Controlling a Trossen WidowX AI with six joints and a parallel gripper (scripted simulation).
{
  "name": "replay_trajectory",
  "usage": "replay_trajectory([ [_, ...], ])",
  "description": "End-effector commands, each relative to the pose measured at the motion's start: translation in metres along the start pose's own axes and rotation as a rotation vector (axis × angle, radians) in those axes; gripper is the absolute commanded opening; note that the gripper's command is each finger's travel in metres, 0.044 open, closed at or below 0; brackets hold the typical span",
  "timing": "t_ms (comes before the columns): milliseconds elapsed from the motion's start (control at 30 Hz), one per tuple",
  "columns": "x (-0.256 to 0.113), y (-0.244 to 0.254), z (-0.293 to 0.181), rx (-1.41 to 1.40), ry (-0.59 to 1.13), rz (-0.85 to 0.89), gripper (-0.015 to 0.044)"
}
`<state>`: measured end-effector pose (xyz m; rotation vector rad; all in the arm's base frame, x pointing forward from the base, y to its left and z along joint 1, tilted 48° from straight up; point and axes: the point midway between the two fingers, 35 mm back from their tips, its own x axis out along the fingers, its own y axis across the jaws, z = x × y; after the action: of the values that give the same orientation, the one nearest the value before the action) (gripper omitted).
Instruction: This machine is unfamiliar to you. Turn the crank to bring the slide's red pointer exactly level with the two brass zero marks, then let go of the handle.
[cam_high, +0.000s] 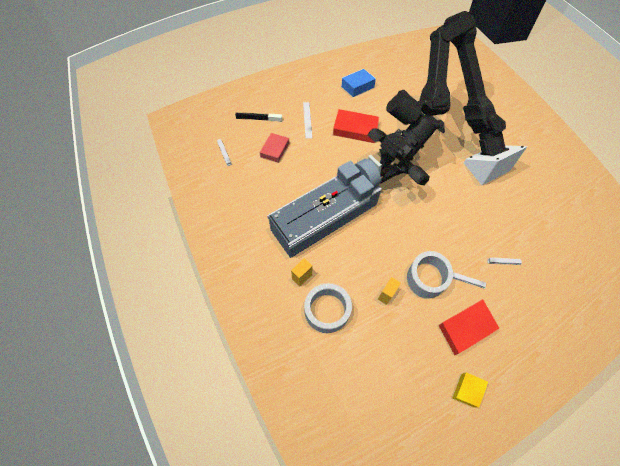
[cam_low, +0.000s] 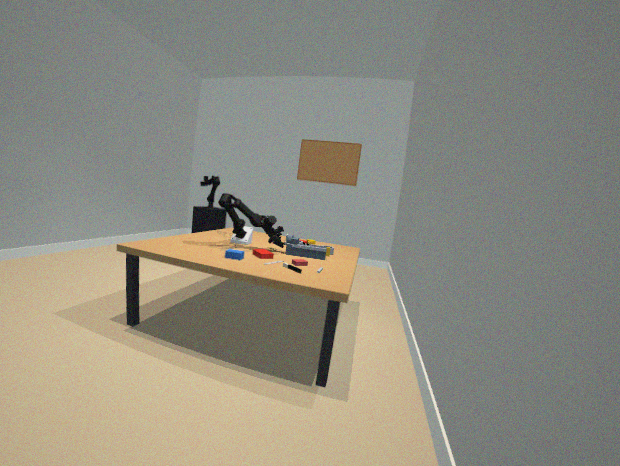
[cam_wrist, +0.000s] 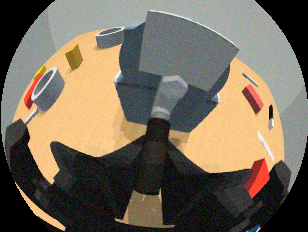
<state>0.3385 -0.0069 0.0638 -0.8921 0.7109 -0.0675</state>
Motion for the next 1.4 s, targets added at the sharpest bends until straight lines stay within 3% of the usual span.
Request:
replay_trajectory([
  [0, 0.0005, -0.0092, -0.0006, 0.011, 0.008, -0.025, 0.0],
  [1367, -0.0028, -0.0189, 0.0017, 0.011, 0.008, -0.025, 0.0],
])
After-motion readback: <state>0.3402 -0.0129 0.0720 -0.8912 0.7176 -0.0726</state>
